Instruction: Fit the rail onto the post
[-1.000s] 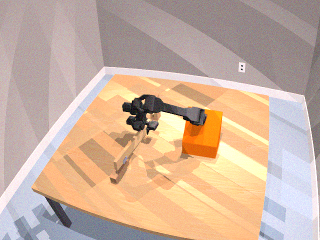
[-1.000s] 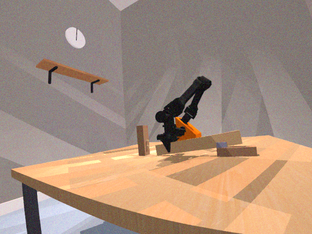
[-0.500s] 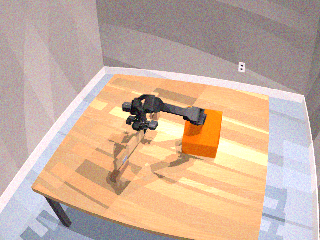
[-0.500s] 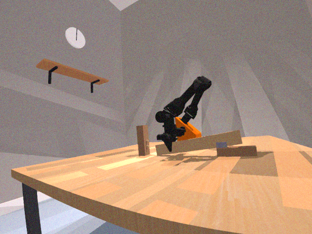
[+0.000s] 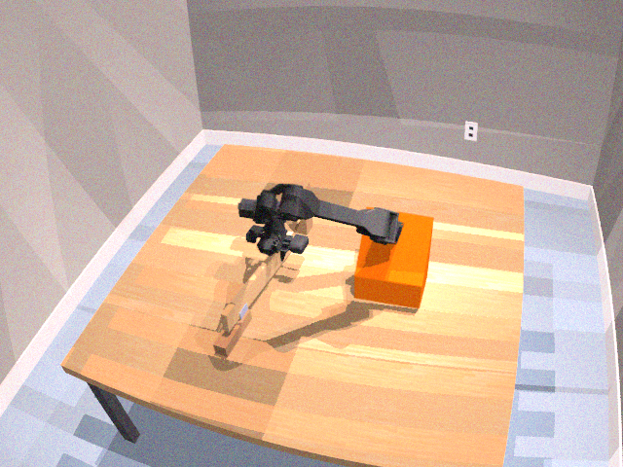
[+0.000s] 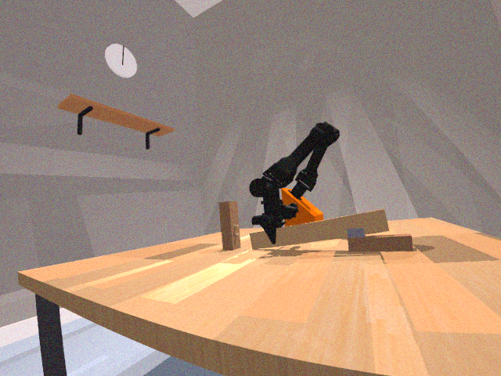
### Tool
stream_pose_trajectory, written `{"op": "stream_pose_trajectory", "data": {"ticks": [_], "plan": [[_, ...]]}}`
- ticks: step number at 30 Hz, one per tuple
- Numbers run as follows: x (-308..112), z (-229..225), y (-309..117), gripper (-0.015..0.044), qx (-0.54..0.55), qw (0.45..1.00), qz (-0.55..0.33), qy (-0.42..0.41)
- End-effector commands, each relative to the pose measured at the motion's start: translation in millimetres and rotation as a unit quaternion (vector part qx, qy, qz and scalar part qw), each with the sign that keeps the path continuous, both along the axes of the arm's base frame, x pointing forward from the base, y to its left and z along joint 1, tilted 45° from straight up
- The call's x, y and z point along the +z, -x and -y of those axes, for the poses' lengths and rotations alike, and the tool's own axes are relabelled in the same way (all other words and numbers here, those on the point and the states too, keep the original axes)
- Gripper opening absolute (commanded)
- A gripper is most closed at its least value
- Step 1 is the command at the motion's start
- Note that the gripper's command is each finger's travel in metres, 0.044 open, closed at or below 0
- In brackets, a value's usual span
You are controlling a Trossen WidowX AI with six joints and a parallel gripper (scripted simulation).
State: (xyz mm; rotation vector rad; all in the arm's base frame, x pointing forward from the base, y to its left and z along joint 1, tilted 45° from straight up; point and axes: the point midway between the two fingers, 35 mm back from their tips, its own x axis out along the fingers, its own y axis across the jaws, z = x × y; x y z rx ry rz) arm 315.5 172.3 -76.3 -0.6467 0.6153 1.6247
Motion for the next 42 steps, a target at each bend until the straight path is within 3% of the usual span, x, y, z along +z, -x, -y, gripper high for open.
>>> {"op": "stream_pose_trajectory", "data": {"ticks": [1,42], "plan": [[2,2,-1,0.0,-0.001,1.0,0.001,-0.002],[16,16,-9,0.0,-0.001,1.0,0.002,-0.002]]}}
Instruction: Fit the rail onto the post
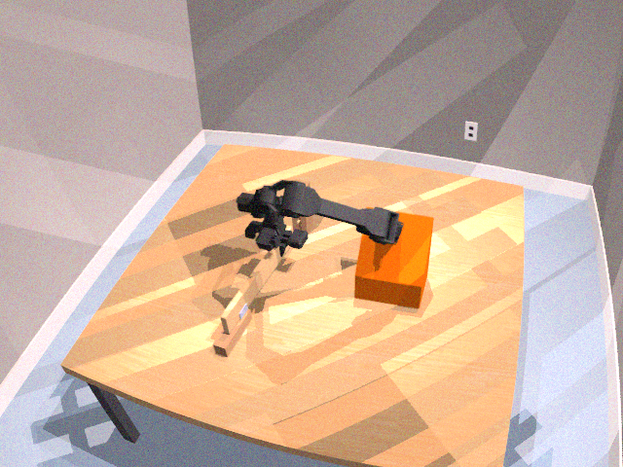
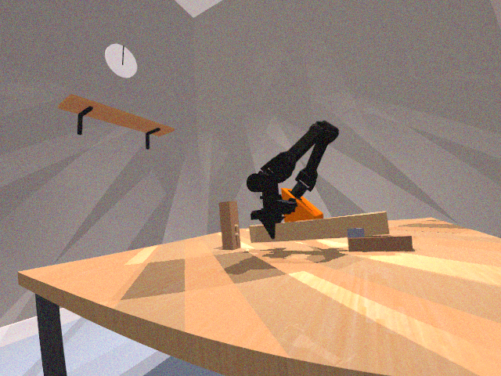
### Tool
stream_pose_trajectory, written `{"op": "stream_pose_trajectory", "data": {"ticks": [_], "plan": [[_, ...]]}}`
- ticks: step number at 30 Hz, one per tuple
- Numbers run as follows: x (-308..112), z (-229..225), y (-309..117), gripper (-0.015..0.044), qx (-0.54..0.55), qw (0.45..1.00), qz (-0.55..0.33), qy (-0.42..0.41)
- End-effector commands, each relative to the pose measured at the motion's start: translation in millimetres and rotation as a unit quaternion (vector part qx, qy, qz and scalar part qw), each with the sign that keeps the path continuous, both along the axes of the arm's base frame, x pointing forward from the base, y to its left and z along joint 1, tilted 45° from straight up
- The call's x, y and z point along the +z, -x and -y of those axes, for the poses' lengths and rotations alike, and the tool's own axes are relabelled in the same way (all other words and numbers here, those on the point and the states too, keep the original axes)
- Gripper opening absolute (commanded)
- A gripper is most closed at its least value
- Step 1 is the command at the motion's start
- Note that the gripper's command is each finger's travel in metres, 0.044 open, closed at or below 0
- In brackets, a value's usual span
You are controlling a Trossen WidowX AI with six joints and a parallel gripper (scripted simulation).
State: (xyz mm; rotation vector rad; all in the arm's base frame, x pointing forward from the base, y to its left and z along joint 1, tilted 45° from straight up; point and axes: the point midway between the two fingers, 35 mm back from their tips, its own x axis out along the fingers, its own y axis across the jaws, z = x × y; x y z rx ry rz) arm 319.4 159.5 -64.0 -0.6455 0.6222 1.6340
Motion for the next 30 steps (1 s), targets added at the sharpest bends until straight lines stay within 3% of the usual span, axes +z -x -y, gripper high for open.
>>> {"op": "stream_pose_trajectory", "data": {"ticks": [1,30], "plan": [[4.6,3.6,-4.7,0.0,-0.004,1.0,0.006,-0.004],[12.0,11.1,-6.0,0.0,-0.004,1.0,0.006,-0.003]]}}
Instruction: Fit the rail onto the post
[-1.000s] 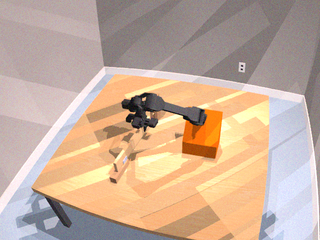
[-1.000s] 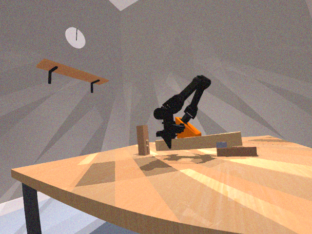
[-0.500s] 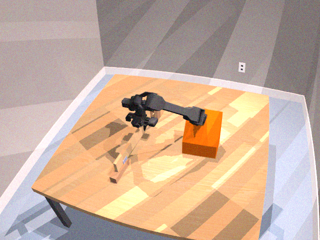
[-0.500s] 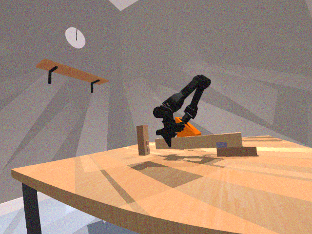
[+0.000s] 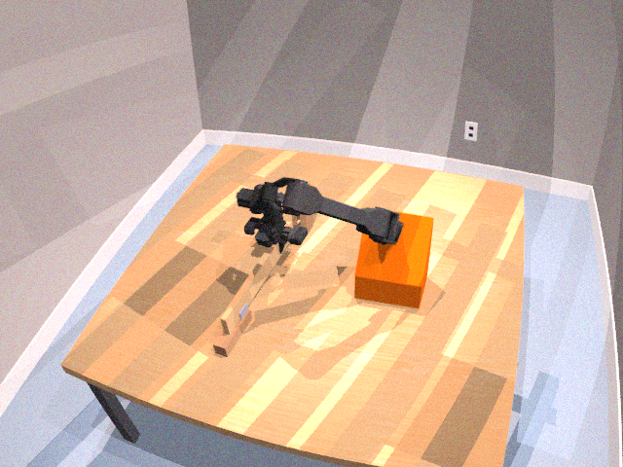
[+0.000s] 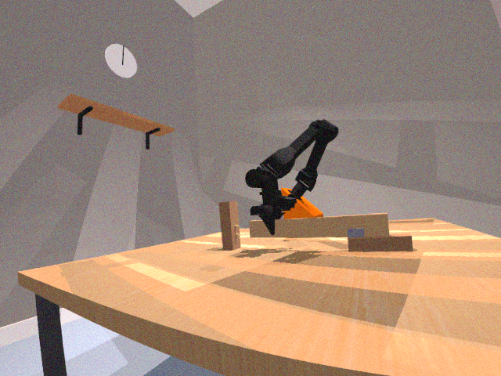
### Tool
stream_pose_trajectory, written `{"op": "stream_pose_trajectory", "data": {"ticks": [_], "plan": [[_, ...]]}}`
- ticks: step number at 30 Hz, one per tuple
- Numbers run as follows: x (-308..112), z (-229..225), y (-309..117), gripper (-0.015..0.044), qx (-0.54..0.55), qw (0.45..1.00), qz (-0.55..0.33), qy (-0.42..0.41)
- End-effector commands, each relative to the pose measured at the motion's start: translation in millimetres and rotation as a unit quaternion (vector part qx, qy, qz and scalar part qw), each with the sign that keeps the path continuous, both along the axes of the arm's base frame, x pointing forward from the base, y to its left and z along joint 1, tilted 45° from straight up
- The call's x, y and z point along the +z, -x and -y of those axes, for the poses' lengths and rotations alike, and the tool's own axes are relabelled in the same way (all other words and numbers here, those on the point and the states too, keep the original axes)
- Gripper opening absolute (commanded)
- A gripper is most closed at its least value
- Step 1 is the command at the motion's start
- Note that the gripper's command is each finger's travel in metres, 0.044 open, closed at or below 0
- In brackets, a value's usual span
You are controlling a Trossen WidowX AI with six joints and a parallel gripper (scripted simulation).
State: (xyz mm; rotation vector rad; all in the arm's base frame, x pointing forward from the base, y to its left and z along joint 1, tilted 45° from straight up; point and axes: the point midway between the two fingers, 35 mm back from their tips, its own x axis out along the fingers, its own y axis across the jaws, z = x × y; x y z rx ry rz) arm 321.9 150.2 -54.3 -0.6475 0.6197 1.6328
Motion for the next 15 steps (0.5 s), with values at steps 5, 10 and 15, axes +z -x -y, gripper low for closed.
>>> {"op": "stream_pose_trajectory", "data": {"ticks": [5,10,15], "plan": [[0.5,0.1,-2.8,0.0,-0.004,1.0,0.004,-0.003],[-0.9,-1.3,-1.7,0.0,-0.004,1.0,0.004,-0.003],[-0.2,-0.4,-1.0,0.0,-0.004,1.0,0.004,-0.003]]}}
